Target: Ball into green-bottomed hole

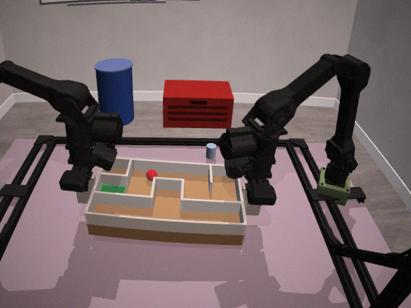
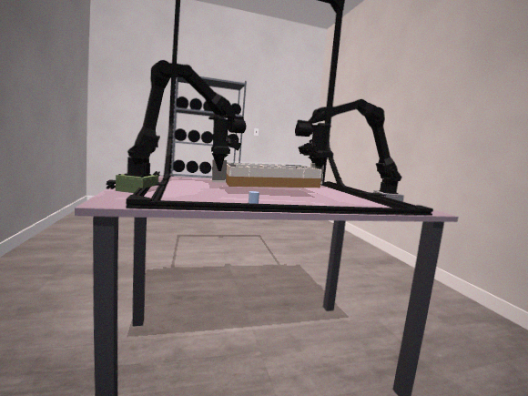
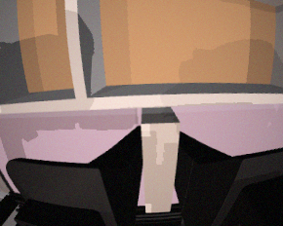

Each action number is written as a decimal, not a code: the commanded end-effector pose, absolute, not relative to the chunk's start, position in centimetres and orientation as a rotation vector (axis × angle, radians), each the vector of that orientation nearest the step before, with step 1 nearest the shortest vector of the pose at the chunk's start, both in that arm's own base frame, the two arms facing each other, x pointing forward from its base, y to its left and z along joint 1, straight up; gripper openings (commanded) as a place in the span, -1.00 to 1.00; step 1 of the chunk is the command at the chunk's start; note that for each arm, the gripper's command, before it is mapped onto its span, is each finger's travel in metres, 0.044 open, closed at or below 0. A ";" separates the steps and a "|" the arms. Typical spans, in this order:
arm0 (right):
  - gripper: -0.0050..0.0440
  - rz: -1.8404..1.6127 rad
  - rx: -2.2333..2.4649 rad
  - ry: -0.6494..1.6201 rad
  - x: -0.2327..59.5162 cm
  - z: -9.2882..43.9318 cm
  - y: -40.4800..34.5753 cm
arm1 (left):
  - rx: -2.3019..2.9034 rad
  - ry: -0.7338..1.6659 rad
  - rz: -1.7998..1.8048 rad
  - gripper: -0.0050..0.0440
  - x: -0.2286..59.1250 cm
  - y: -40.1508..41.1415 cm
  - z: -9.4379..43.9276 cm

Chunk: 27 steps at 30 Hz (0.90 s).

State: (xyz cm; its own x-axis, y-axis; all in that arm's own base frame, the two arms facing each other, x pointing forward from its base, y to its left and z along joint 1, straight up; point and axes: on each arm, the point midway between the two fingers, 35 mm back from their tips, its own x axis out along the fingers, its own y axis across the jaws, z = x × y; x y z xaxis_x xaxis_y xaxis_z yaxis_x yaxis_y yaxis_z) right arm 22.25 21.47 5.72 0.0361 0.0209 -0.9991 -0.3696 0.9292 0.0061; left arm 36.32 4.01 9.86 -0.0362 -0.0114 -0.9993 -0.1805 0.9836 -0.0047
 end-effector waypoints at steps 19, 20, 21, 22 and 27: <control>-0.71 0.289 -0.308 1.592 22.3 7.6 21.5 | -0.135 1.524 0.147 -0.71 36.1 3.9 8.1; -0.71 0.288 -0.309 1.599 22.3 7.7 21.6 | -0.134 1.517 0.148 -0.71 36.1 3.9 7.9; -0.71 0.290 -0.307 1.601 22.3 7.8 21.5 | -0.136 1.515 0.145 -0.71 36.1 3.9 7.9; -0.71 0.291 -0.306 1.602 22.3 7.8 21.5 | -0.137 1.514 0.144 -0.71 36.1 3.9 7.9; -0.71 0.294 -0.303 1.591 22.3 7.5 21.5 | -0.140 1.525 0.142 -0.71 36.1 4.0 8.1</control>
State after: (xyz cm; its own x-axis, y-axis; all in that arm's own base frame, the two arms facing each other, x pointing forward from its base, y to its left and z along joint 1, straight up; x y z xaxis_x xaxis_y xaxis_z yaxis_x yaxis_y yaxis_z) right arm 22.24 21.45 7.59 -0.0433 -0.0217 -0.9988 -0.3686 0.9296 -0.0043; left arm 36.34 4.05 7.93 0.0494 0.0133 -0.9987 -0.1793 0.9838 0.0042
